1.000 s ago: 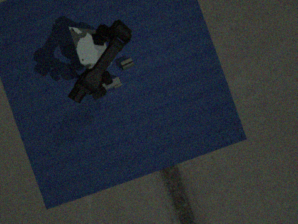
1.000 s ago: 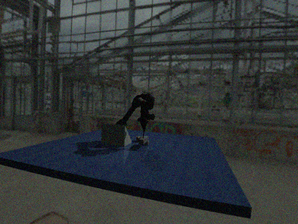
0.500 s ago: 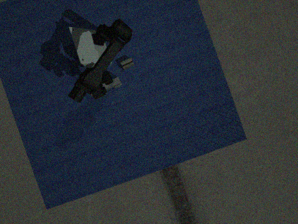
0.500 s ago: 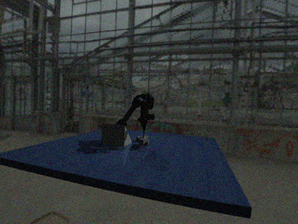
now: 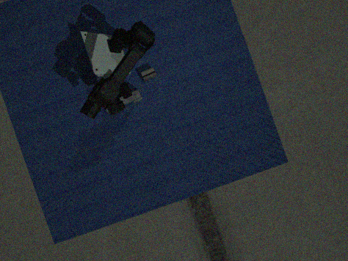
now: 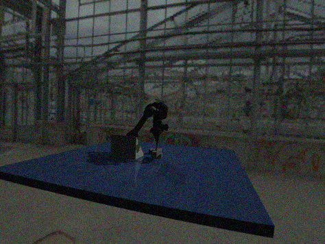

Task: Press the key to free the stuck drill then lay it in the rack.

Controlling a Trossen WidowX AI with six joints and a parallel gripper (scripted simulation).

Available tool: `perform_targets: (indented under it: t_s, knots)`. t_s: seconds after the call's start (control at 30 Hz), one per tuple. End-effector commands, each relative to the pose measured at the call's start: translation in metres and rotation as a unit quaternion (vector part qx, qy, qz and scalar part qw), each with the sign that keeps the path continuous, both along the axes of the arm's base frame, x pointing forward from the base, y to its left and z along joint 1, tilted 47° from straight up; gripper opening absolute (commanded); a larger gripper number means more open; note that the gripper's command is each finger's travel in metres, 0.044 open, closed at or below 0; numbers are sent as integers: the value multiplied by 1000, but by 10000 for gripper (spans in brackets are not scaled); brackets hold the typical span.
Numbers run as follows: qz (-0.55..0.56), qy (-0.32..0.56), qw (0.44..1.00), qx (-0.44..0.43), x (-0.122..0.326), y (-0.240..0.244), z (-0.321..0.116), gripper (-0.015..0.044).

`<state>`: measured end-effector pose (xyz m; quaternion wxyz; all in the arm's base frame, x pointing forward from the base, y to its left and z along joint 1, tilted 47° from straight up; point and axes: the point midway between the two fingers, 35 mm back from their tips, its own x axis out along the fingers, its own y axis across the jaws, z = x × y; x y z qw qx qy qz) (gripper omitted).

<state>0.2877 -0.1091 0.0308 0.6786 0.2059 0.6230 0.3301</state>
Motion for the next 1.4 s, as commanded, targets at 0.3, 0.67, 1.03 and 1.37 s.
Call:
perform_targets:
  t_s: [0.3,0.67,1.03,1.37]
  knots:
    - [11,20,1000,10,-6,15,-17,0]
    - [11,20,1000,11,-6,20,-21,0]
    - [-13,25,1000,5,1,-24,18,210]
    - [96,-90,991,-2,6,6,39,440]
